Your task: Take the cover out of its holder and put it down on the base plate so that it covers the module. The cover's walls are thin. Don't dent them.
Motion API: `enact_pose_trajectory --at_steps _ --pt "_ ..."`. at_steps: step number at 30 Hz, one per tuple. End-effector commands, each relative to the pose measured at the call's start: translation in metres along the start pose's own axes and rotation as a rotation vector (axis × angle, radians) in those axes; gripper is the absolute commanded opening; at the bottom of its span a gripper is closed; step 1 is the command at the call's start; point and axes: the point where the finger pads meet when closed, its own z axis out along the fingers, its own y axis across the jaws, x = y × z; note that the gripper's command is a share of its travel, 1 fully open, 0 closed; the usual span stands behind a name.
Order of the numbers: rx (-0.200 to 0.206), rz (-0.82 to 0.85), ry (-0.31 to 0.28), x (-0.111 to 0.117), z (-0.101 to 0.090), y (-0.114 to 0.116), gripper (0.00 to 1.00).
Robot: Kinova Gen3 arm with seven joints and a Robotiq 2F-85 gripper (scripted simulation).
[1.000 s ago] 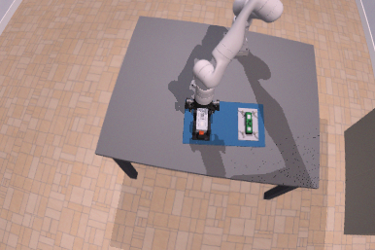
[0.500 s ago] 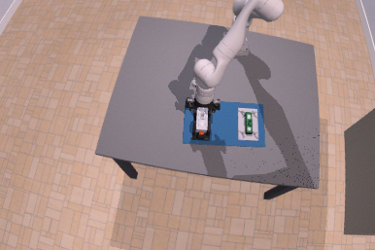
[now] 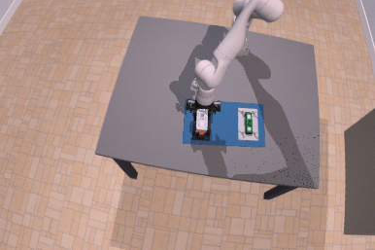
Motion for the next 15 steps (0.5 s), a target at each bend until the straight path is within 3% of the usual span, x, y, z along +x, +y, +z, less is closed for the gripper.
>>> enact_pose_trajectory --at_steps 1,6,13,15 --pt "-0.001 0.003 0.012 0.004 0.015 0.000 1.00" --pt "-0.001 0.003 0.012 0.004 0.040 0.000 1.00" --pt "-0.001 0.003 0.012 0.004 0.040 0.000 1.00" --pt "-0.001 0.002 0.009 0.004 0.051 0.001 1.00"
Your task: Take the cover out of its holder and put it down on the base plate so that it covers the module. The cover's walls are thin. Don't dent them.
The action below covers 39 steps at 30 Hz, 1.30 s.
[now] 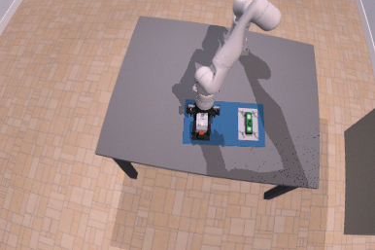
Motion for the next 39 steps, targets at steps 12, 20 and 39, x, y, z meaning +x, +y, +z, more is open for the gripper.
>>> enact_pose_trajectory --at_steps 12,20,39 --pt "-0.001 0.002 0.008 0.004 0.056 0.001 1.00" --pt "-0.001 0.001 0.006 0.003 0.056 0.001 1.00" --pt "-0.001 0.002 0.008 0.004 0.053 0.001 1.00"
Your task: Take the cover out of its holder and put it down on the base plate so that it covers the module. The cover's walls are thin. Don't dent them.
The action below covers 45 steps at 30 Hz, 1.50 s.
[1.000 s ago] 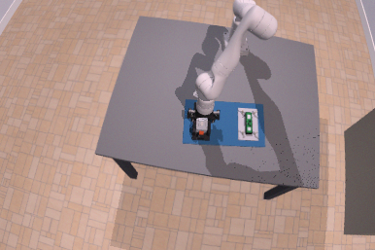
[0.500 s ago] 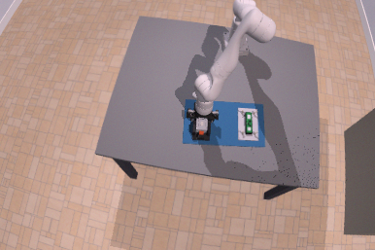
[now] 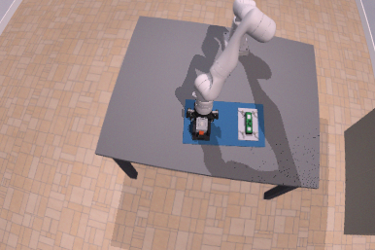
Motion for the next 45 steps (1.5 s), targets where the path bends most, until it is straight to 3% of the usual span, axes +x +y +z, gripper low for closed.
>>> enact_pose_trajectory --at_steps 1,44,45 --pt "0.001 -0.001 -0.004 -0.0017 -0.0034 0.0002 1.00" --pt "0.001 -0.001 -0.004 -0.0024 -0.0105 0.0004 1.00" --pt "0.001 -0.001 -0.004 -0.0023 -0.0105 0.0003 0.70"
